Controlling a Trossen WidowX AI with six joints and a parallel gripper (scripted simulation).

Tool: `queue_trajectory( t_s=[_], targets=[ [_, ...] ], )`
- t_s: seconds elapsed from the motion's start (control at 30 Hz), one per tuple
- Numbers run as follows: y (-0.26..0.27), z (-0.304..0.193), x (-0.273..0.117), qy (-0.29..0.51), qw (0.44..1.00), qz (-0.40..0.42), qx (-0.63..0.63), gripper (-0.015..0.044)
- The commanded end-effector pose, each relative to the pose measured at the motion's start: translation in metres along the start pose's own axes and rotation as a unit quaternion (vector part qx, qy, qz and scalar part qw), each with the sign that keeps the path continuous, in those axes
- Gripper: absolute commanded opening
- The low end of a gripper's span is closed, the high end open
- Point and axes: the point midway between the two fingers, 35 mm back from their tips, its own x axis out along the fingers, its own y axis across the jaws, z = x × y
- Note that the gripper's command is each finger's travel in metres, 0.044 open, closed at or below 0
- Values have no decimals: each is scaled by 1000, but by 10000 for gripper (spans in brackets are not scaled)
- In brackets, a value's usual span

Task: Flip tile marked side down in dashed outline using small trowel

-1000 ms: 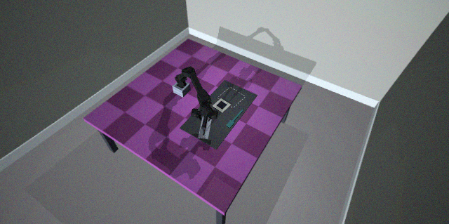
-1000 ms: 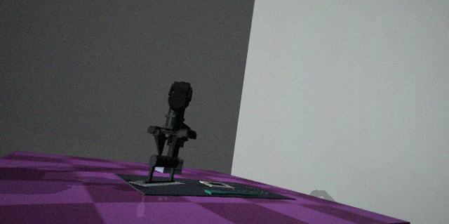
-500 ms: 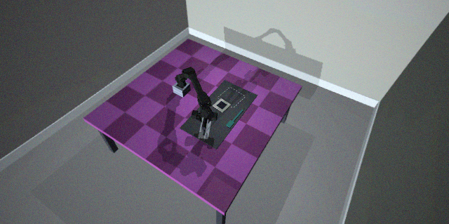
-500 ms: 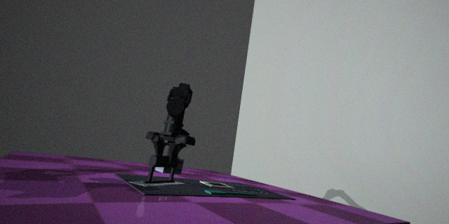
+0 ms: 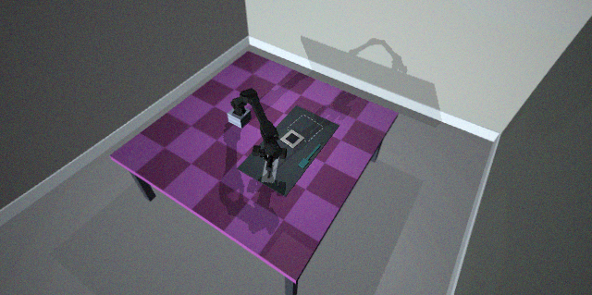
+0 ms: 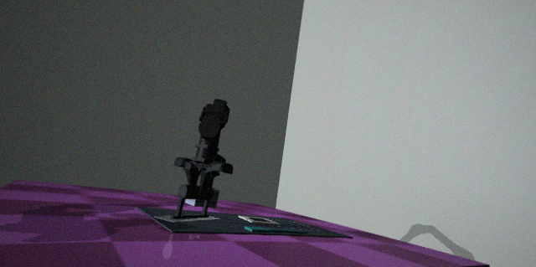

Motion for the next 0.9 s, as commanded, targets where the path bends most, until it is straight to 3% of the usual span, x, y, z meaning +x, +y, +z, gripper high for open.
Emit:
queue_trajectory(
  t_s=[0.0, 0.33, 0.87],
  targets=[
    [0, 0, 1, 0, 1000, 0, -1, 130],
    [0, 0, 1, 0, 1000, 0, 9, 130],
    [0, 0, 1, 0, 970, 0, 242, 130]
  ],
)
